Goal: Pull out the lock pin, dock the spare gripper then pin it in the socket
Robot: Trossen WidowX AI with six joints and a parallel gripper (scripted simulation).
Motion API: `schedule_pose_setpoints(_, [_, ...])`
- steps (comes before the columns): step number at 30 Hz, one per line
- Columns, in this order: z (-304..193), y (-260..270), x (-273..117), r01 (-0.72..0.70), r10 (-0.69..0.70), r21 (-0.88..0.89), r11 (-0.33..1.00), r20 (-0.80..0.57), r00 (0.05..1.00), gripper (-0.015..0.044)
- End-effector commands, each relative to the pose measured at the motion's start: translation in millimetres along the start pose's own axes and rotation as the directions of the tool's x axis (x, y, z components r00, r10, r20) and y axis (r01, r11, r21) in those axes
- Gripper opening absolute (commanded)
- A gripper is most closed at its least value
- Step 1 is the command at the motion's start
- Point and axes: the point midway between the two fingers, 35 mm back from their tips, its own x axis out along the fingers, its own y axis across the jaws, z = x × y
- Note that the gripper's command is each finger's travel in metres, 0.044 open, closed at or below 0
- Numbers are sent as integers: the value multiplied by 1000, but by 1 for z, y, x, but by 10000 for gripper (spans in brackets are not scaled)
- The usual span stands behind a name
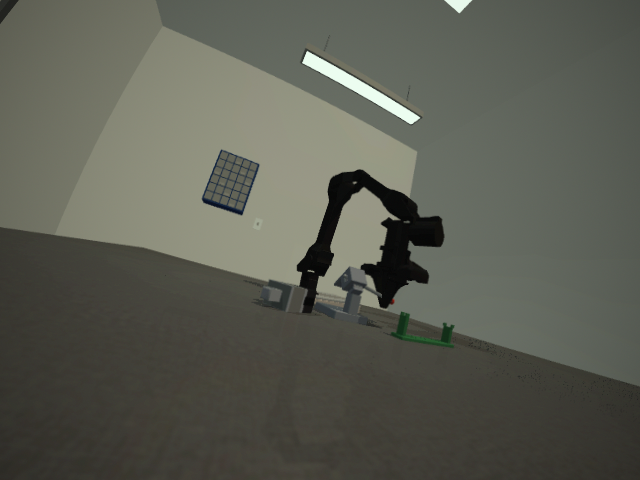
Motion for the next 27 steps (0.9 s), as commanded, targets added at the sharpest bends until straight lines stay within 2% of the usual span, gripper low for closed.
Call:
schedule_pose_setpoints(1, [-1, 0, 1, 1, -1, -5, 1000, -6, 1000, 0])
schedule_pose_setpoints(6, [0, 0, 0, -1, 1, -2, 1000, 14, 1000, 0])
schedule_pose_setpoints(19, [6, -1, -12, -11, 6, 21, 1000, 203, 979, 0])
schedule_pose_setpoints(27, [11, -2, -14, -10, 5, 21, 1000, 226, 974, 0])
